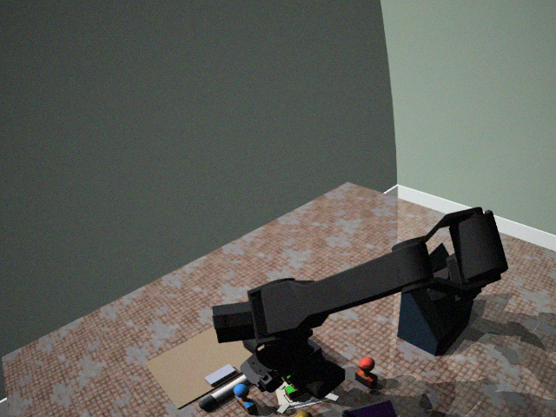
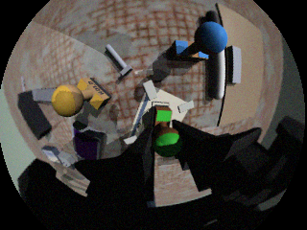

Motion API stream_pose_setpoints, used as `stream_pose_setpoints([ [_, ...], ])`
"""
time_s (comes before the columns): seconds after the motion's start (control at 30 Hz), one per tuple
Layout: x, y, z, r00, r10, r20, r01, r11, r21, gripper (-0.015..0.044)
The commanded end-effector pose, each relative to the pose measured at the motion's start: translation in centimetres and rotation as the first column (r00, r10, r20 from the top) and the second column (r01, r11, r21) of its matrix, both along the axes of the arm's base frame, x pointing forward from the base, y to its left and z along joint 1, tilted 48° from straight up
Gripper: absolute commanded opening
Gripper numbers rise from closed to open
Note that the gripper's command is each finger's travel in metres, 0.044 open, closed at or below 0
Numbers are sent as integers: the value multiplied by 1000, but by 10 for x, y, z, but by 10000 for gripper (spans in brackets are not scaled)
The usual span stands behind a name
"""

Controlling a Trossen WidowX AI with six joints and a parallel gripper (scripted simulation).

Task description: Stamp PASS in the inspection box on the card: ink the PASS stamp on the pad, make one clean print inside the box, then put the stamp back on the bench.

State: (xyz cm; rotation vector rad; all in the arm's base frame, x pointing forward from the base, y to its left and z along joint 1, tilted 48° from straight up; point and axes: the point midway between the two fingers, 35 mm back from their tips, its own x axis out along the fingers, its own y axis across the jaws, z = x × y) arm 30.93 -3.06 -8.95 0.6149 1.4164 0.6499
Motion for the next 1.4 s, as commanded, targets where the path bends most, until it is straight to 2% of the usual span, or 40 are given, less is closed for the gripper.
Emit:
stream_pose_setpoints([
  [0.0,0,1,-1,1000,-4,-4,4,1000,3,0],
  [1.37,0,5,-4,1000,-4,-4,4,1000,3,0],
])
